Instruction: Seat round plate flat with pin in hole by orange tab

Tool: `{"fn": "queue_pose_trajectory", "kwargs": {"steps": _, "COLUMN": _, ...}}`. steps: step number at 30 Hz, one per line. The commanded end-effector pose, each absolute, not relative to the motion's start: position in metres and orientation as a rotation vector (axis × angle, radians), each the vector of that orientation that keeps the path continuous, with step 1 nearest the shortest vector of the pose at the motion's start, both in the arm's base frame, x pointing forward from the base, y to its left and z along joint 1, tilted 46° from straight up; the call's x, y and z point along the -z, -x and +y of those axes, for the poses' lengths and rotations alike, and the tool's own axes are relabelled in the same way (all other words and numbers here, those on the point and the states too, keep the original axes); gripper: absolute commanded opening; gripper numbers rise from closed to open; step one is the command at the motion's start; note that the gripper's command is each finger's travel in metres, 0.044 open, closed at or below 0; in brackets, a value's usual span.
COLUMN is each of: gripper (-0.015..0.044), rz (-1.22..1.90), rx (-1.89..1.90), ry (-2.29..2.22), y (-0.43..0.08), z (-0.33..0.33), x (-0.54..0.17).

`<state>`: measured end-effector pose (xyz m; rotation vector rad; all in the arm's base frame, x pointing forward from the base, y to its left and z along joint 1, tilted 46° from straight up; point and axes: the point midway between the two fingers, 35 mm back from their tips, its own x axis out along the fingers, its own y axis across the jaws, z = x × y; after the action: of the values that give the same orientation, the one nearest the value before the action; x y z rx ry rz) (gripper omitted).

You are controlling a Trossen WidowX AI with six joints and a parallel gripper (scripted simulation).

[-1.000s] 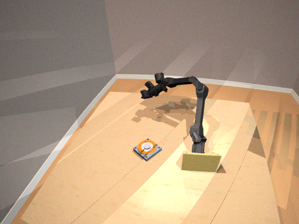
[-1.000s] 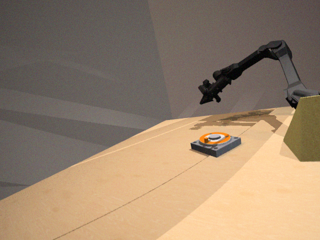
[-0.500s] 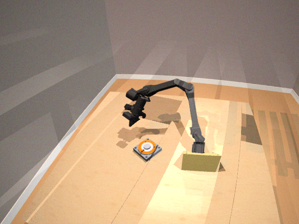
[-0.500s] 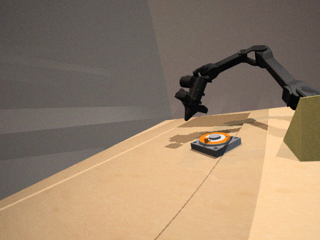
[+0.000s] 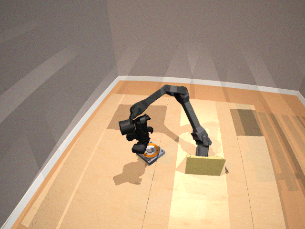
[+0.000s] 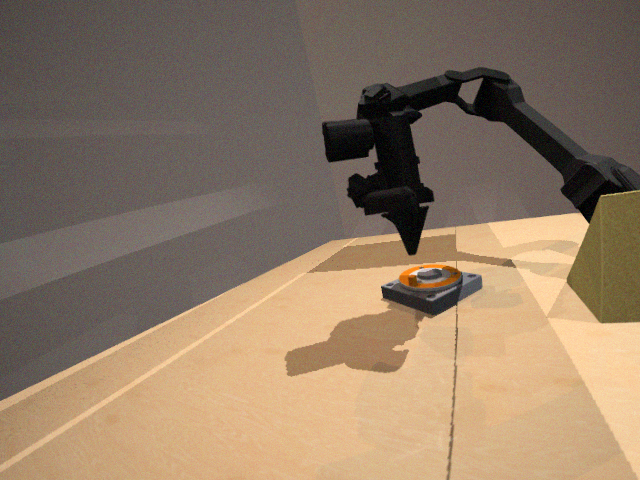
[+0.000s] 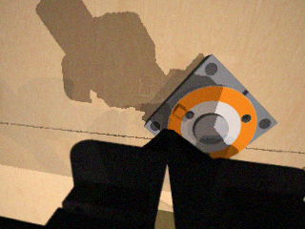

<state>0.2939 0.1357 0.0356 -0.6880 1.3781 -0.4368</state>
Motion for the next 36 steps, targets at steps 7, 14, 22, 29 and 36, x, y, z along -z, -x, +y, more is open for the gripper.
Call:
{"fn": "queue_pose_trajectory", "kwargs": {"steps": 7, "gripper": 0.0000, "rz": 1.357, "rx": 0.481, "ry": 0.735, "y": -0.290, "z": 0.127, "x": -0.028}}
{"fn": "queue_pose_trajectory", "kwargs": {"steps": 14, "gripper": 0.0000, "rz": 1.356, "rx": 0.482, "ry": 0.736, "y": -0.294, "z": 0.105, "x": -0.006}}
{"fn": "queue_pose_trajectory", "kwargs": {"steps": 22, "gripper": 0.0000, "rz": 1.356, "rx": 0.482, "ry": 0.737, "y": -0.297, "z": 0.101, "x": -0.003}}
{"fn": "queue_pose_trajectory", "kwargs": {"steps": 29, "gripper": 0.0000, "rz": 1.356, "rx": 0.483, "ry": 0.736, "y": -0.306, "z": 0.102, "x": -0.004}}
{"fn": "queue_pose_trajectory", "kwargs": {"steps": 36, "gripper": 0.0000, "rz": 1.355, "rx": 0.483, "ry": 0.736, "y": -0.316, "z": 0.100, "x": -0.008}}
